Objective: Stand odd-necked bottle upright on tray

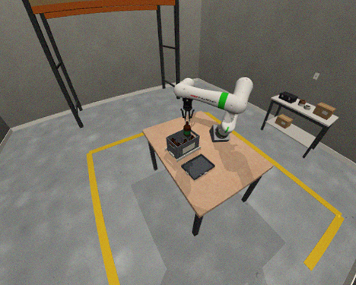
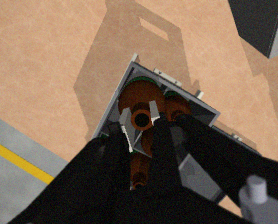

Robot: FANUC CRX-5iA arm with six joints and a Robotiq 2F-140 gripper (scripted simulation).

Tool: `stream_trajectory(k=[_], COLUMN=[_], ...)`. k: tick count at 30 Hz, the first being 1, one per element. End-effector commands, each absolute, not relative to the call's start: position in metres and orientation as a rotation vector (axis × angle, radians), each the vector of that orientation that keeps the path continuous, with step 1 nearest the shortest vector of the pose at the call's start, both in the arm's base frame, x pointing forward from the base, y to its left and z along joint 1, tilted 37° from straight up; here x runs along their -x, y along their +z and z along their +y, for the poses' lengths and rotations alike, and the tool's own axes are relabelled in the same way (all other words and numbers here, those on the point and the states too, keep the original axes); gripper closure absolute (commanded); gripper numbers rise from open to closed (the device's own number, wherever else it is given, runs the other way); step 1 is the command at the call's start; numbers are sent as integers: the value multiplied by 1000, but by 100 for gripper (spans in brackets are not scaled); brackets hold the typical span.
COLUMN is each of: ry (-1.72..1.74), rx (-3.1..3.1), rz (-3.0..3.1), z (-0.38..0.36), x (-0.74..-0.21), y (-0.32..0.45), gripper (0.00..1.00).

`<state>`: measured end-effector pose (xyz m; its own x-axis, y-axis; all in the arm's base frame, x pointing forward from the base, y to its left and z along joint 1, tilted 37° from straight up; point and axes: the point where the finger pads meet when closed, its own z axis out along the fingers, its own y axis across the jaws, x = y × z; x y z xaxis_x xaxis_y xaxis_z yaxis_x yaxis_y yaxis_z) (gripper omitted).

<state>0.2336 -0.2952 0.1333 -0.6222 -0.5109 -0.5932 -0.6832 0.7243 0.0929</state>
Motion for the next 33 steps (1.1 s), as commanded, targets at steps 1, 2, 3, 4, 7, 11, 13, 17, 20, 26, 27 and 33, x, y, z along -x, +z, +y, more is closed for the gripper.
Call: stream_trajectory(k=[1, 2, 3, 4, 7, 11, 13, 17, 20, 26, 27, 33], ry=[420, 420, 420, 420, 420, 420, 420, 420, 420, 420, 420, 420], rx=[905, 905, 905, 905, 905, 905, 905, 905, 905, 905, 905, 905], rz=[2385, 2385, 2385, 2385, 2385, 2385, 2385, 2385, 2385, 2385, 2385, 2385], z=[-296, -296, -296, -296, -296, -296, -296, -297, -297, -300, -300, -302], x=[-233, -233, -233, -233, -233, -233, -233, -233, -232, -230, -230, -228], y=[134, 134, 134, 134, 134, 134, 135, 135, 137, 141, 141, 145], gripper=[90, 90, 90, 90, 90, 90, 90, 90, 90, 90, 90, 90])
